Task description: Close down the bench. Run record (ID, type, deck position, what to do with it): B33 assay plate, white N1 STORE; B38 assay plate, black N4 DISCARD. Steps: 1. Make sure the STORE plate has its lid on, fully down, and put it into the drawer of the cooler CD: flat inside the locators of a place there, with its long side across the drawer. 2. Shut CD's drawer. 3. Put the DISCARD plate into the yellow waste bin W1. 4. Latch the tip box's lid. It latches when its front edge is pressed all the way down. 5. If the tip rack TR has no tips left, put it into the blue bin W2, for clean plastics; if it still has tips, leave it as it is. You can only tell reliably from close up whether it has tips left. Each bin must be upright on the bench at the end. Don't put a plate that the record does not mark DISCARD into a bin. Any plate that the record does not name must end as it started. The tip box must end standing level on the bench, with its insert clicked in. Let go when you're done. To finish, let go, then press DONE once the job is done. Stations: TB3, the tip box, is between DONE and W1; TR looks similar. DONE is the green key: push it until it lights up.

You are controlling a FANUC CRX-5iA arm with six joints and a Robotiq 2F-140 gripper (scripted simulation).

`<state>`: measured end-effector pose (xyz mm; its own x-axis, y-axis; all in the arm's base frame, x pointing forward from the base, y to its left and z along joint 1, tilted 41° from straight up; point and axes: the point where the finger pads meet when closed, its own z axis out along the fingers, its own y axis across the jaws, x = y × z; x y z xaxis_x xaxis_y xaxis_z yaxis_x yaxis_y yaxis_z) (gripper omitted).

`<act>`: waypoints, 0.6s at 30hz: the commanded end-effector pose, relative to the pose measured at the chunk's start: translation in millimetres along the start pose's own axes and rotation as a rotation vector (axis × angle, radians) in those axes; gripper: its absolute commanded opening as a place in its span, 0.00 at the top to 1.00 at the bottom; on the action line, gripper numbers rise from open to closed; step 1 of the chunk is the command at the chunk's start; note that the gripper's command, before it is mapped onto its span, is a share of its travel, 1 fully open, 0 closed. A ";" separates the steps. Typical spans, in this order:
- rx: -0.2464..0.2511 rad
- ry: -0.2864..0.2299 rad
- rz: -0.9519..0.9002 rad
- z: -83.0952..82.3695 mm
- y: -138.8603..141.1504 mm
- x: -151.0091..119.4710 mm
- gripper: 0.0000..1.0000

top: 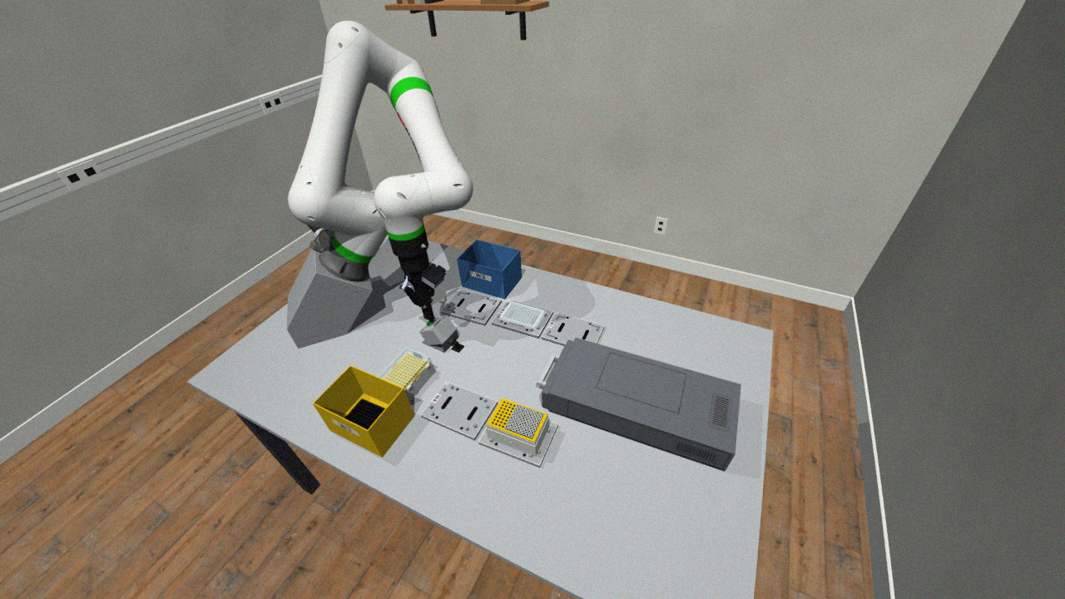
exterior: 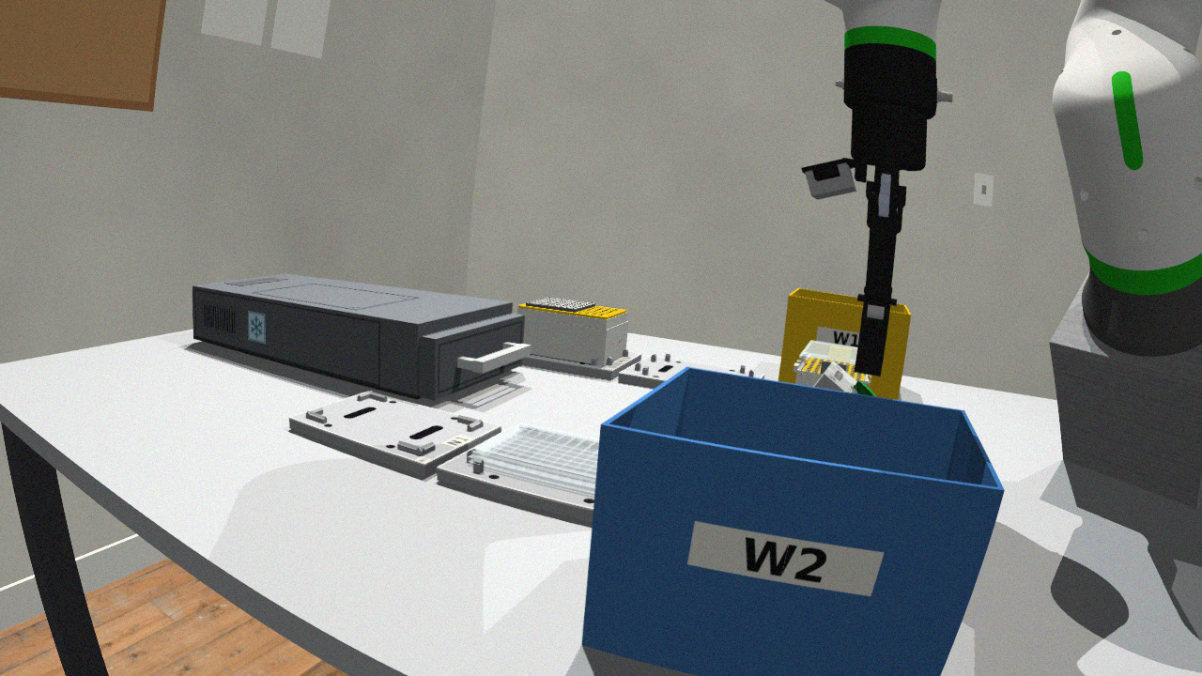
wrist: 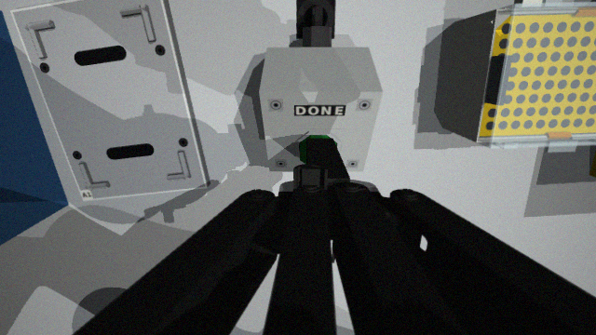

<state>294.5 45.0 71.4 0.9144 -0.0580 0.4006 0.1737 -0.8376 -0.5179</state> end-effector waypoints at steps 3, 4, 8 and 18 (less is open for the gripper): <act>-0.001 0.000 0.000 6.3 0.3 0.5 0.90; -0.001 0.000 0.000 6.3 0.3 0.5 0.90; -0.001 0.000 0.000 6.3 0.3 0.5 0.90; -0.001 0.000 0.000 7.5 0.3 0.5 0.90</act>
<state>297.5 49.1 65.6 0.9145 -0.0581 0.4005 0.1735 -0.8377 -0.5178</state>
